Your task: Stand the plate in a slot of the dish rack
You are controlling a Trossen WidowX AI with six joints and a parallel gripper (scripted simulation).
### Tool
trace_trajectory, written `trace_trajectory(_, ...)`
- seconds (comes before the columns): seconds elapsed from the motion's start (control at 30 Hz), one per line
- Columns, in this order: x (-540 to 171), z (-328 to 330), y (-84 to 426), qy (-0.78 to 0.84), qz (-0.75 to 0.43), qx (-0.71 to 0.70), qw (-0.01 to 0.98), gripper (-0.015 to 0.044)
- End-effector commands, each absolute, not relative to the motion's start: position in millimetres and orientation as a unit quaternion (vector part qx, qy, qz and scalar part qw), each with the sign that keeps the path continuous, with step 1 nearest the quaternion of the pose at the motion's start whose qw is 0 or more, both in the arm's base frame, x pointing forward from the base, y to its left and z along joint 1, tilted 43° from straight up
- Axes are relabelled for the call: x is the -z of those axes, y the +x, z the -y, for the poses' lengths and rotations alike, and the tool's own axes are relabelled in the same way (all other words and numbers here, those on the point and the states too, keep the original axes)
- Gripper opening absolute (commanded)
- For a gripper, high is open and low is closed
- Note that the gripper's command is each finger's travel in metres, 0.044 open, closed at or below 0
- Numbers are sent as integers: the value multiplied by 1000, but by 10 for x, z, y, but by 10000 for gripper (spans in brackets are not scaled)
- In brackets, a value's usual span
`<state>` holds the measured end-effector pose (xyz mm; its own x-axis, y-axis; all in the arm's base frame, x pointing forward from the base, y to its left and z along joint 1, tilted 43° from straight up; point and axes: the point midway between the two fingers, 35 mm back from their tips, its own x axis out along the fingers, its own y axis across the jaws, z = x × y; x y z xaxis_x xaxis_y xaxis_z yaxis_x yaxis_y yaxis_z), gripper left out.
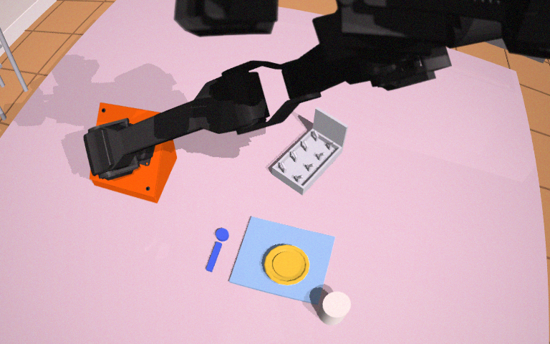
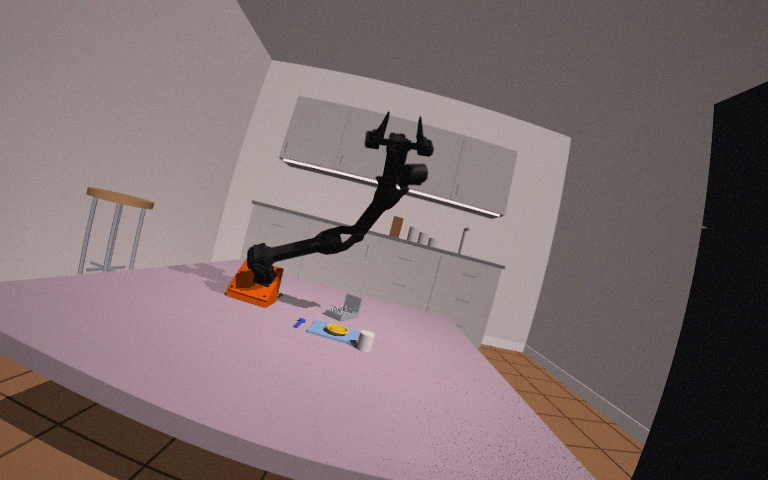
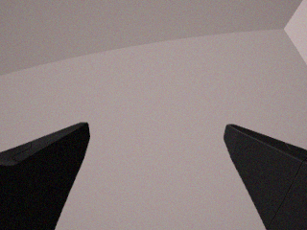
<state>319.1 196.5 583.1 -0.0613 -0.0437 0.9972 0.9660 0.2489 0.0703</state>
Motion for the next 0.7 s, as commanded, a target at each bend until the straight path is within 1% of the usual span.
trace_trajectory(0.0, -5838, -1963, 3181, -406, 566, 458, 552, 400)
trace_trajectory(0.2, -6063, -1894, 2818, -354, 573, 460, 579, 400)
trace_trajectory(0.47, -6316, -1867, 2042, -284, 603, 482, 568, 400)
trace_trajectory(0.67, -6462, -1698, 1460, -222, 618, 501, 564, 400)
